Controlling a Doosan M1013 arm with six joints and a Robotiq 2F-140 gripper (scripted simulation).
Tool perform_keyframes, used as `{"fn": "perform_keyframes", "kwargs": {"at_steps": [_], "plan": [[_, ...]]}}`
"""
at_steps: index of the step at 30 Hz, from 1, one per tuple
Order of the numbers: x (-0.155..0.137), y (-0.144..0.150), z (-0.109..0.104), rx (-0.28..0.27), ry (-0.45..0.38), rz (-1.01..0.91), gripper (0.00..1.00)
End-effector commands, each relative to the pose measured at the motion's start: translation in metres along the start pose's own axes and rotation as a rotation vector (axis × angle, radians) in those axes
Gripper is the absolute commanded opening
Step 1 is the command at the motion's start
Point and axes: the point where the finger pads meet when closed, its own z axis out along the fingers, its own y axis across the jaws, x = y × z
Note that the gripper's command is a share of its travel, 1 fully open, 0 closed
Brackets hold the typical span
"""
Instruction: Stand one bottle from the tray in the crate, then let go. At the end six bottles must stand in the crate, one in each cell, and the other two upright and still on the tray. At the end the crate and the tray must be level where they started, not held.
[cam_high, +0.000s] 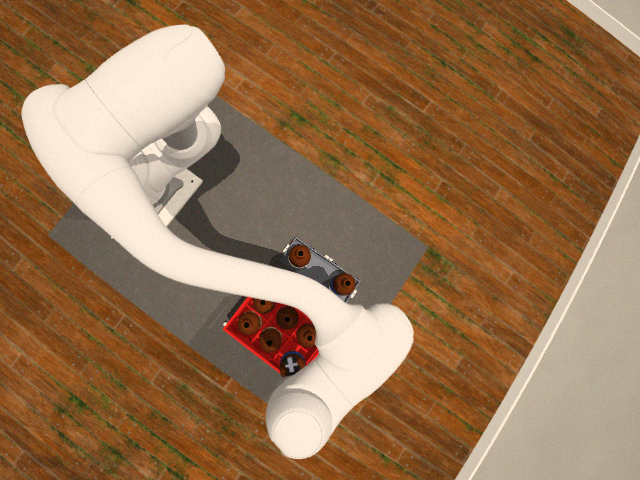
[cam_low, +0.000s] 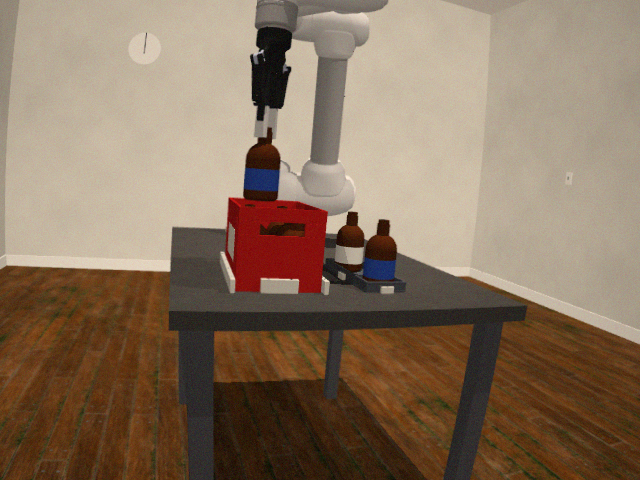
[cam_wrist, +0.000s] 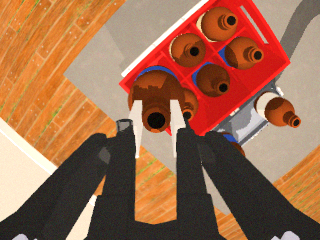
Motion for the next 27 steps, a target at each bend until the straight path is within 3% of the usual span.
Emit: {"fn": "perform_keyframes", "kwargs": {"at_steps": [1,27], "plan": [[0.0,0.0,-0.0002,0.0,0.0,0.0,0.0],[0.0,0.0001,0.0071,0.0,0.0,0.0,0.0]]}}
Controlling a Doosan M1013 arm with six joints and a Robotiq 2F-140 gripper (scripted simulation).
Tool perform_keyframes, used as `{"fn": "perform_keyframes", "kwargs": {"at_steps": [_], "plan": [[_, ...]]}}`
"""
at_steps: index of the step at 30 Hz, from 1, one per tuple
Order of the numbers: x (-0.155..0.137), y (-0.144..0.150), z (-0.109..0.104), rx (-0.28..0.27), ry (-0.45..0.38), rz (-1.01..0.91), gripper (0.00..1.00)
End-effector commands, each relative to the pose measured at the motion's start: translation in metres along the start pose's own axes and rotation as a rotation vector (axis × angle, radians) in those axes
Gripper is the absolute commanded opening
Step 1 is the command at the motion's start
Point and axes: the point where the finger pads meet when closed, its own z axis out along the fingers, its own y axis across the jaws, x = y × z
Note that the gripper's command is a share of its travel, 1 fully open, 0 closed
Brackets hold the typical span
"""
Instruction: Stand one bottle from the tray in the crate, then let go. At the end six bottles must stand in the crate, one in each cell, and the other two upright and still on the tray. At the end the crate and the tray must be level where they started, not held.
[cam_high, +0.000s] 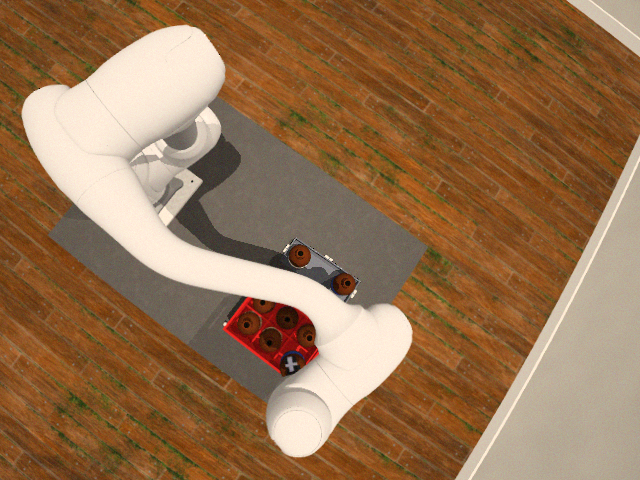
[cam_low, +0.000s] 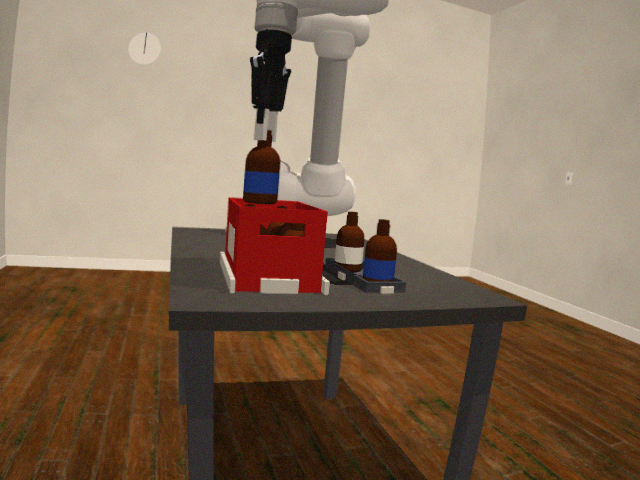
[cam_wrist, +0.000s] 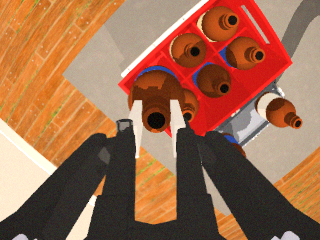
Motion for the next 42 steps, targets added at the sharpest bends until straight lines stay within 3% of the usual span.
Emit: {"fn": "perform_keyframes", "kwargs": {"at_steps": [1,42], "plan": [[0.0,0.0,0.002,0.0,0.0,0.0,0.0],[0.0,0.0,0.033,0.0,0.0,0.0,0.0]]}}
